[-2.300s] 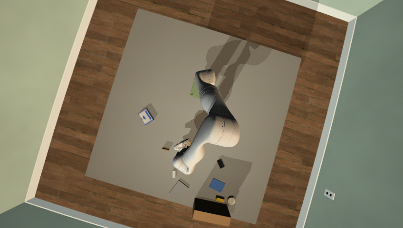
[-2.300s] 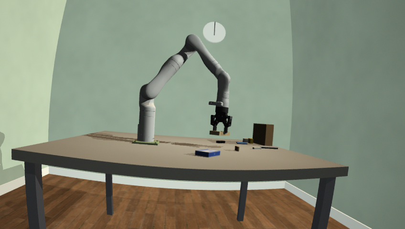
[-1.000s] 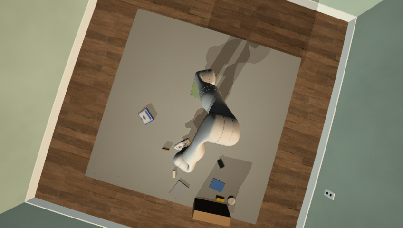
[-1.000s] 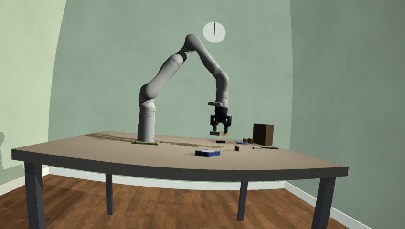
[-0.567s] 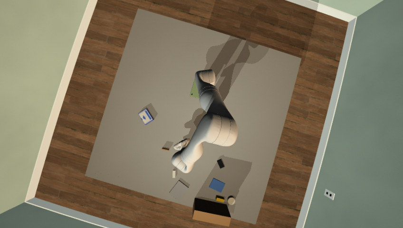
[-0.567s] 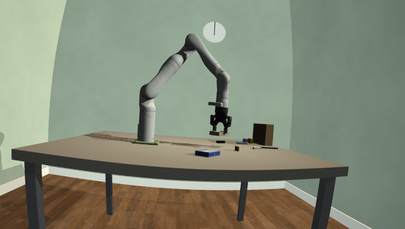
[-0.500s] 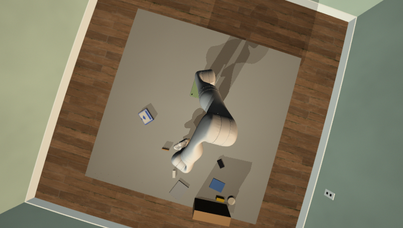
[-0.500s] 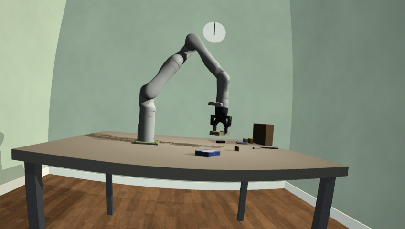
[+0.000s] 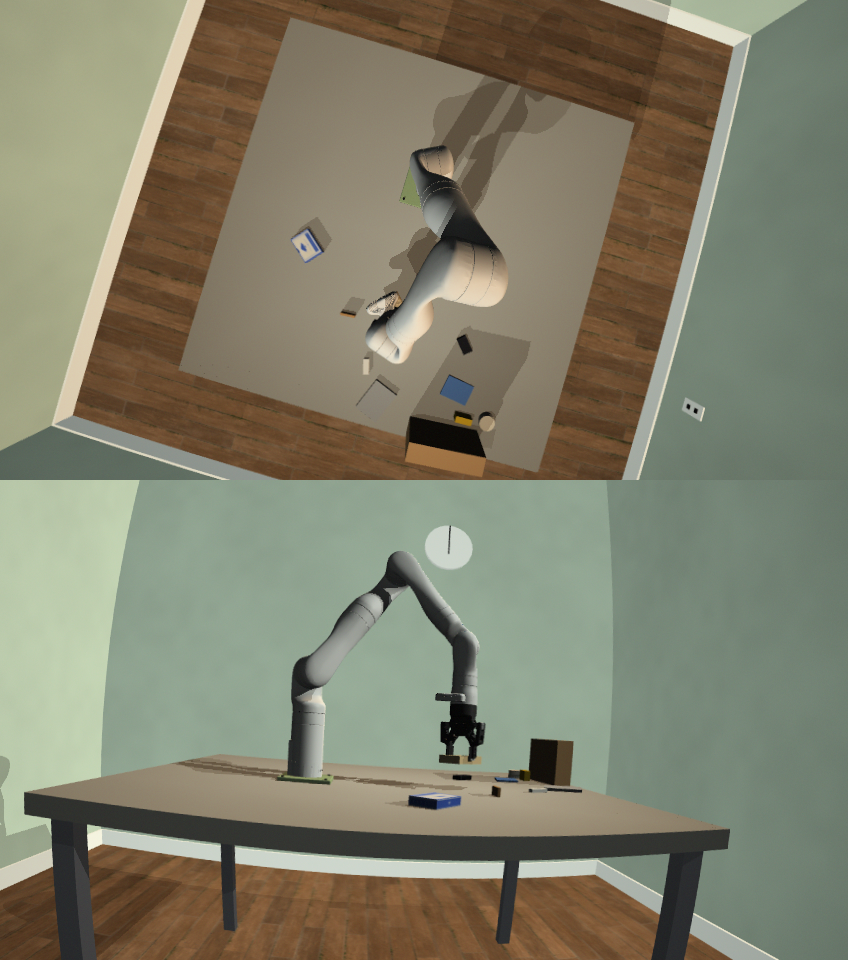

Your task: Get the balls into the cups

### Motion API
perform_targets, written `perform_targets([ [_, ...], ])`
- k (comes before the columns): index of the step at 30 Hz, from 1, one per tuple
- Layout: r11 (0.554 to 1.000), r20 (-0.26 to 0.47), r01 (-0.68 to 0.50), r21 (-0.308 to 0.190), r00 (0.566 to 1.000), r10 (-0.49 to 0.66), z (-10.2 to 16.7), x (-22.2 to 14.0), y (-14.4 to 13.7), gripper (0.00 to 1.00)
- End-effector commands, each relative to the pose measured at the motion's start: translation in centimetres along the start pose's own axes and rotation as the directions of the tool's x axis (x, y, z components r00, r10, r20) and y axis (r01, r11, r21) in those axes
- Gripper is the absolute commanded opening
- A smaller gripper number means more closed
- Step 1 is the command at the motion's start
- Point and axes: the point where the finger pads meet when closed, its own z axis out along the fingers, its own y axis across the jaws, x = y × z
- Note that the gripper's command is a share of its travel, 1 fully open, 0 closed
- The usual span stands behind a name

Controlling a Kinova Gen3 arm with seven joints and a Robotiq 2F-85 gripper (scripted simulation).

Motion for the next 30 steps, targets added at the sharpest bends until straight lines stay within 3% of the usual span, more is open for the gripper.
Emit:
perform_targets([
  [1, 1.000, 0.016, 0.008, 0.010, 1.000, -0.008, 0.00, -0.18, 0.29, 0.74],
  [17, 0.999, 0.051, 0.009, -0.038, 0.999, -0.007, 0.00, -0.11, 0.19, 0.74],
  [30, 1.000, -0.003, 0.008, -0.017, 1.000, -0.008, 0.00, -0.22, 0.23, 0.74],
])
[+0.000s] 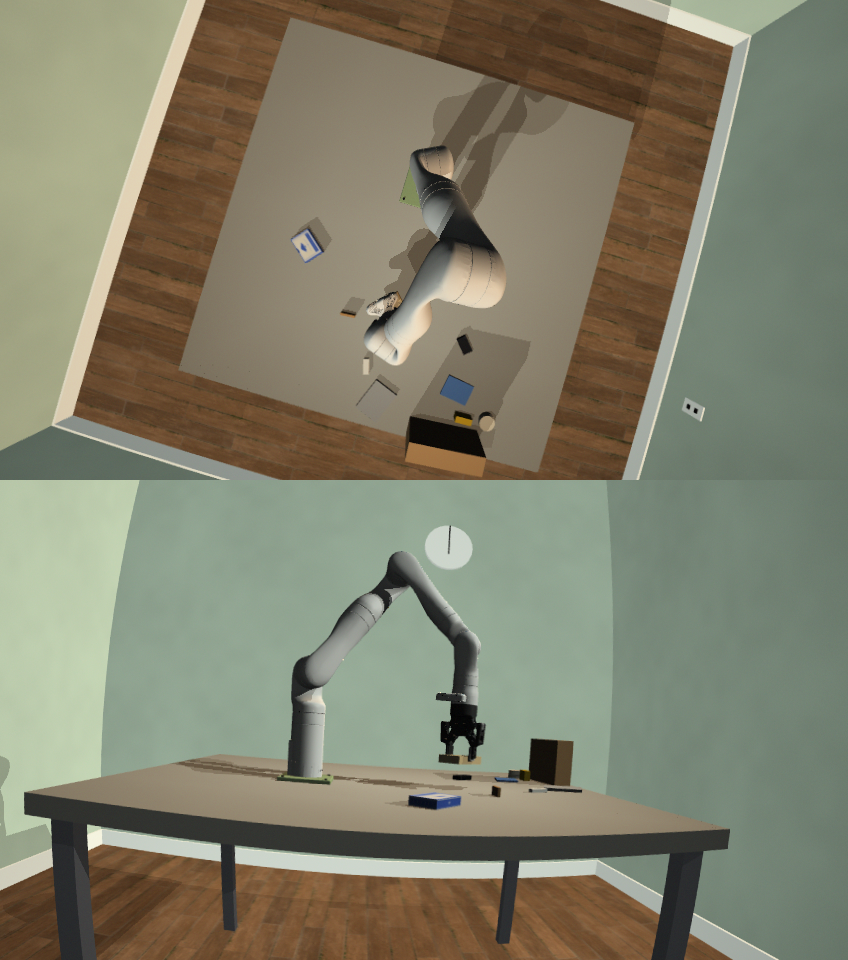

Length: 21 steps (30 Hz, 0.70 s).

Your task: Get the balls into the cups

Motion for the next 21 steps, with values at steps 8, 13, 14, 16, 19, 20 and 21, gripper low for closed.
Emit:
perform_targets([
  [8, 1.000, 0.017, 0.005, -0.001, 1.000, -0.005, 0.01, -0.15, 0.11, 0.74],
  [13, 1.000, 0.037, 0.005, -0.004, 0.999, -0.005, 0.01, -0.11, 0.10, 0.74],
  [14, 1.000, 0.034, 0.005, 0.007, 0.999, -0.005, 0.01, -0.12, 0.12, 0.74],
  [16, 1.000, 0.040, 0.005, -0.001, 0.999, -0.005, 0.01, -0.11, 0.11, 0.74],
  [19, 1.000, 0.036, 0.005, 0.002, 0.999, -0.005, 0.01, -0.11, 0.11, 0.74],
  [20, 1.000, 0.036, 0.005, 0.002, 0.999, -0.005, 0.01, -0.11, 0.11, 0.74],
  [21, 1.000, 0.037, 0.006, -0.015, 0.999, -0.005, 0.01, -0.11, 0.08, 0.74],
])
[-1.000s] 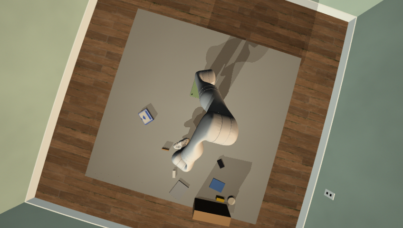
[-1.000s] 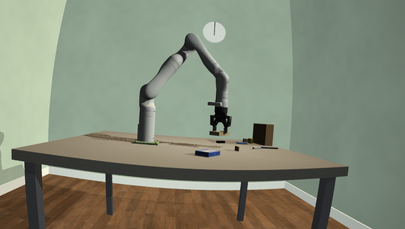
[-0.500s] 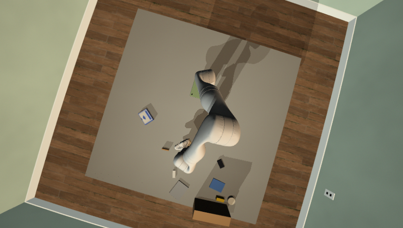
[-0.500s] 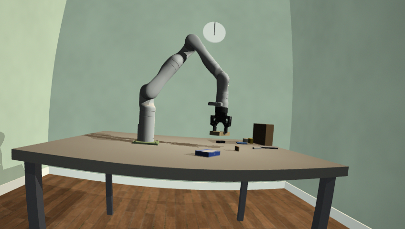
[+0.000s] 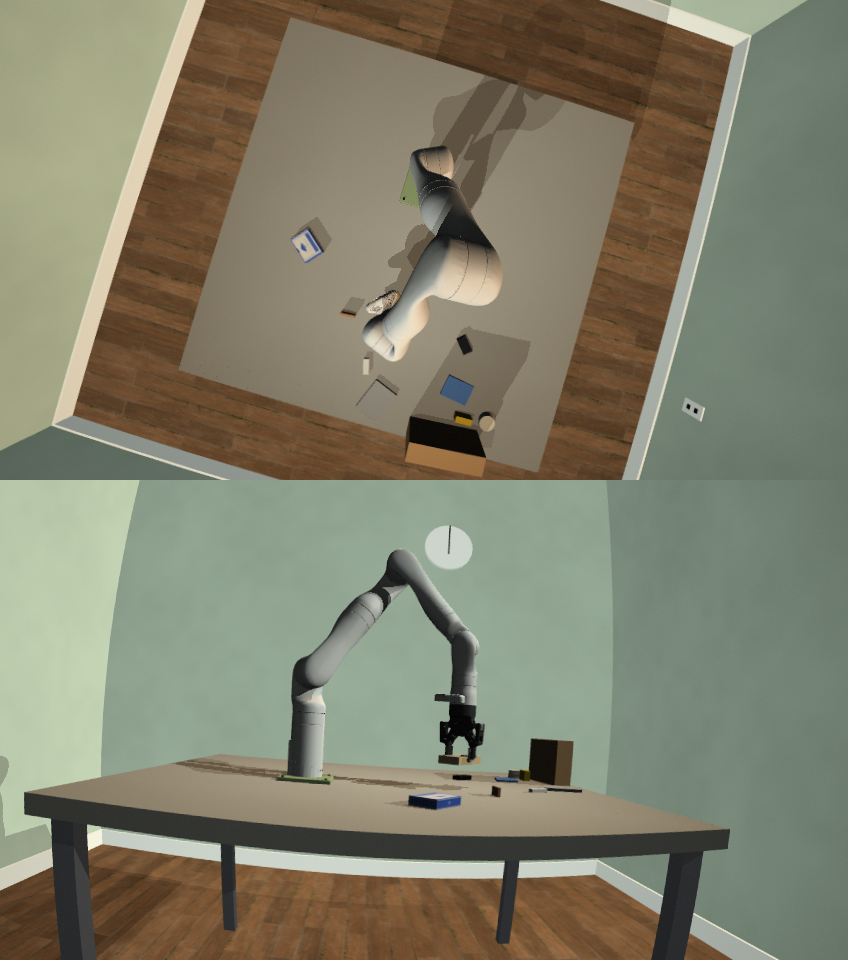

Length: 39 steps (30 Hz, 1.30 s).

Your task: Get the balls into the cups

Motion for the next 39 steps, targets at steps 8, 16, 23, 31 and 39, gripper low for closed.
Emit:
perform_targets([
  [8, 1.000, -0.024, -0.002, -0.001, 1.000, 0.002, -0.07, -0.09, -0.12, 0.74],
  [16, 1.000, -0.001, -0.002, -0.014, 1.000, 0.002, -0.07, -0.05, -0.14, 0.74],
  [23, 1.000, -0.001, -0.002, -0.005, 1.000, 0.002, -0.07, -0.05, -0.12, 0.74],
  [31, 1.000, -0.010, -0.001, 0.012, 1.000, 0.002, -0.07, -0.07, -0.09, 0.74],
  [39, 0.997, -0.014, 0.000, 0.080, 1.000, 0.002, -0.07, -0.07, 0.04, 0.74],
])
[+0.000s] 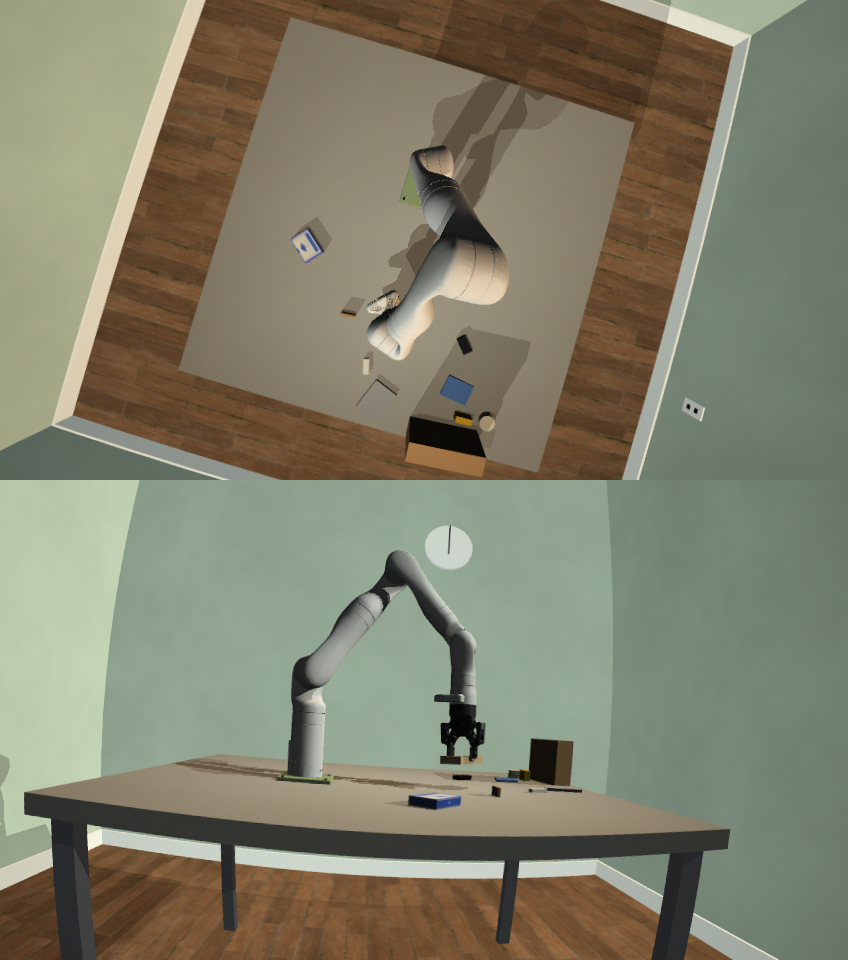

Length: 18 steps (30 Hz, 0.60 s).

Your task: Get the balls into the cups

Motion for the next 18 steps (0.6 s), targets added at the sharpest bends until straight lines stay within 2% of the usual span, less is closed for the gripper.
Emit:
perform_targets([
  [1, 0.998, 0.000, 0.014, 0.054, 1.000, -0.014, -0.13, -0.20, 0.81, 0.74],
  [6, 0.984, -0.004, 0.014, 0.179, 1.000, -0.014, -0.10, -0.20, 1.05, 0.74],
  [7, 0.983, -0.003, 0.014, 0.182, 1.000, -0.014, -0.10, -0.20, 1.06, 0.74],
  [12, 0.984, 0.000, 0.014, 0.179, 1.000, -0.014, -0.10, -0.19, 1.06, 0.74],
  [15, 0.992, 0.005, 0.013, 0.128, 1.000, -0.014, -0.11, -0.19, 0.95, 0.74],
  [18, 0.999, 0.008, 0.013, 0.052, 1.000, -0.014, -0.13, -0.18, 0.80, 0.74],
])
